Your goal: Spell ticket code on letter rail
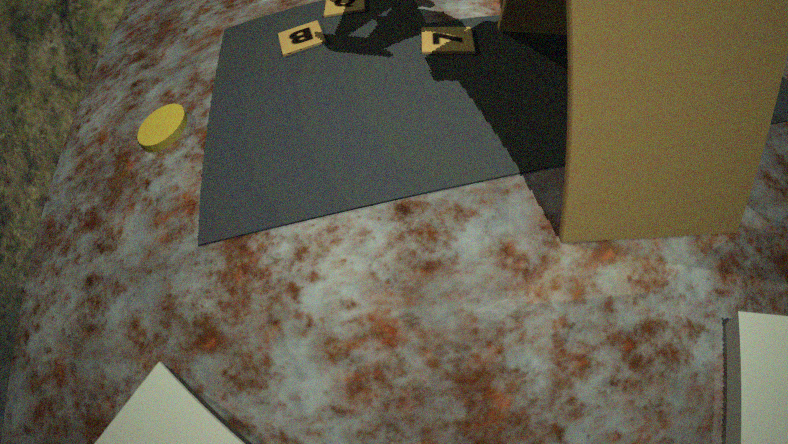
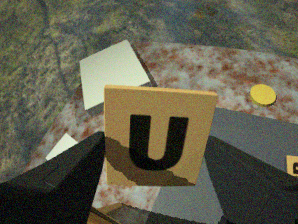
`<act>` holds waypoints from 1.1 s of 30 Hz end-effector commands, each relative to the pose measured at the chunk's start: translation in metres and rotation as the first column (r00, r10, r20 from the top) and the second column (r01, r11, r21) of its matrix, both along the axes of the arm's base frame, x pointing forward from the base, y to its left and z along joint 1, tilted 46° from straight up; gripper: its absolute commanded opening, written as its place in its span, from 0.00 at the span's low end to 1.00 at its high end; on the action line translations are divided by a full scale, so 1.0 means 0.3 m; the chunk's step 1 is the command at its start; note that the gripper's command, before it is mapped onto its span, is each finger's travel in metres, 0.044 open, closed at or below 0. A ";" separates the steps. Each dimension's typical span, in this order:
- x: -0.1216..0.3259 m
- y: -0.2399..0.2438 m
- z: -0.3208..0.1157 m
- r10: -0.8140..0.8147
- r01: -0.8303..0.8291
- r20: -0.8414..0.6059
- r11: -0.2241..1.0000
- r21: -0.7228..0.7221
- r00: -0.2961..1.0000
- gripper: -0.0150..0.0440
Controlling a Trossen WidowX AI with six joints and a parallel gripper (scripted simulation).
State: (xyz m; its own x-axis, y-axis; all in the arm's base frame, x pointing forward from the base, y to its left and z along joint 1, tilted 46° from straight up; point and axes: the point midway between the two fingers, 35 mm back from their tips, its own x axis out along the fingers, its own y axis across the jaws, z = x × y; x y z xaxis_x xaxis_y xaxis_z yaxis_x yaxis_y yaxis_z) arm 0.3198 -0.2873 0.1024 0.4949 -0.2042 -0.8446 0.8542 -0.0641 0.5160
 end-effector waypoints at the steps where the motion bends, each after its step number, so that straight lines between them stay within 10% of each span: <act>1: 0.004 0.008 0.063 0.029 -0.028 0.013 0.997 -0.075 0.999 0.25; 33: 0.153 0.530 0.408 0.428 -0.382 0.114 0.877 -0.290 0.896 0.25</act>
